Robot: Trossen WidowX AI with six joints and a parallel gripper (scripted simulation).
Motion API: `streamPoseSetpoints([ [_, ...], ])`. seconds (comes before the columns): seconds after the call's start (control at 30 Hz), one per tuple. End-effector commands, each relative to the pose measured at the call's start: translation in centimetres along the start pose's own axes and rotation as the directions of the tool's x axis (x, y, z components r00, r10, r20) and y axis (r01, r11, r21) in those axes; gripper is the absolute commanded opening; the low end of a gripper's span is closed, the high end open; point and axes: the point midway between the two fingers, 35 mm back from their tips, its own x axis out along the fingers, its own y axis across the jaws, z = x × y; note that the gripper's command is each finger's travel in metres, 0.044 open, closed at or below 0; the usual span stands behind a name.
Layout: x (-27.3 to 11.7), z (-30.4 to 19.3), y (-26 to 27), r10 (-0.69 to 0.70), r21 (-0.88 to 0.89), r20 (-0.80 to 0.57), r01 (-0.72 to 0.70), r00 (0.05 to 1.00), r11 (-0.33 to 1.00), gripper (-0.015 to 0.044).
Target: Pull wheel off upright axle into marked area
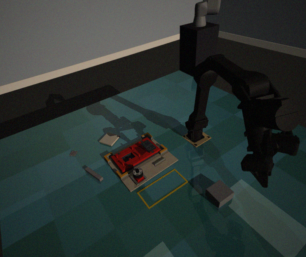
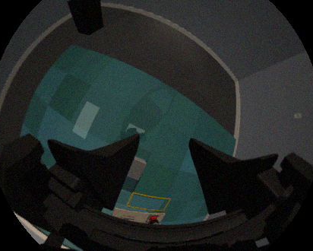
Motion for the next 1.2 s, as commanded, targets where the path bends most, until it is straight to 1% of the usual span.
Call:
streamPoseSetpoints([
  [0.0, 0.1, -4.8, -3.1, -0.018, 0.190, -0.076, 0.032, 0.997, 0.981, 0.0300],
  [0.1, 0.2, -8.9, -5.1, -0.014, 0.363, -0.146, 0.067, 0.989, 0.930, 0.0300],
  [0.2, 0.0, -13.2, -6.8, 0.001, 0.532, -0.216, 0.116, 0.976, 0.839, 0.0300],
  [0.3, -0.6, -18.6, -8.2, 0.034, 0.704, -0.291, 0.190, 0.956, 0.684, 0.0300],
  [0.43, -2.0, -25.7, -8.9, 0.096, 0.858, -0.369, 0.299, 0.924, 0.418, 0.0300],
  [0.57, -3.8, -32.6, -8.4, 0.176, 0.908, -0.419, 0.405, 0.891, 0.109, 0.0300],
  [0.7, -6.1, -39.0, -6.7, 0.264, 0.845, -0.437, 0.493, 0.860, -0.207, 0.0300],
  [0.73, -6.6, -40.2, -6.3, 0.282, 0.819, -0.437, 0.507, 0.854, -0.267, 0.0300],
  [0.8, -6.9, -41.1, -5.9, 0.296, 0.796, -0.436, 0.518, 0.850, -0.313, 0.0300],
  [1.07, -7.2, -41.1, -5.0, 0.297, 0.796, -0.436, 0.518, 0.850, -0.313, 0.0300],
  [1.17, -6.7, -41.4, -4.9, 0.297, 0.796, -0.436, 0.518, 0.850, -0.313, 0.0300],
])
